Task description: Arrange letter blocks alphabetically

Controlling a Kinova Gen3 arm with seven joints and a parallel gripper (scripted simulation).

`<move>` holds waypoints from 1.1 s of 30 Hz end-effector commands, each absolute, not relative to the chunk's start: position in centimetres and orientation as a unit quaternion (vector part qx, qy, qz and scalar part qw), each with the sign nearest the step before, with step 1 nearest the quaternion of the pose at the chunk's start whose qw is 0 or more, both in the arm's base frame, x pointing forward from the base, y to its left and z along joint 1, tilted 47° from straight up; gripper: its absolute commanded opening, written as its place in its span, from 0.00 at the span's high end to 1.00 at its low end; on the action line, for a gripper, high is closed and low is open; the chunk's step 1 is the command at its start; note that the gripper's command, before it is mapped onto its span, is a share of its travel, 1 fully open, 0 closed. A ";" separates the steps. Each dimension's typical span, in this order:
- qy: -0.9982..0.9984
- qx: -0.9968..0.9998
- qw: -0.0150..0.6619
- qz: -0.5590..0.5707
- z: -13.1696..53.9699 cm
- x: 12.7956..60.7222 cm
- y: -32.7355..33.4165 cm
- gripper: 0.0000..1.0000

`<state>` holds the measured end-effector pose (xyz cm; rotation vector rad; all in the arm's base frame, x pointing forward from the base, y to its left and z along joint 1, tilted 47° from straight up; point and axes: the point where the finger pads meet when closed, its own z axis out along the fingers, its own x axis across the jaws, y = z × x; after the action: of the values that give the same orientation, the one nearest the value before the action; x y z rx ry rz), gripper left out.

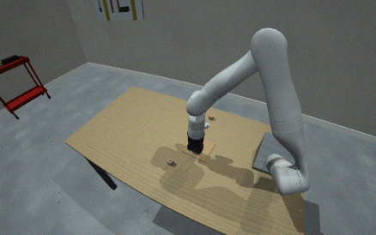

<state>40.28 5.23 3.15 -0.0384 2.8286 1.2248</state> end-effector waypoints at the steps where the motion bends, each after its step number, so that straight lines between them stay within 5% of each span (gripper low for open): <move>1: 0.917 -0.005 0.026 0.397 3.1 40.0 5.1 0.51; 33: 0.917 -0.002 0.026 0.397 3.1 40.4 5.0 0.51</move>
<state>40.30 5.17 3.11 -0.0304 2.8297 1.2265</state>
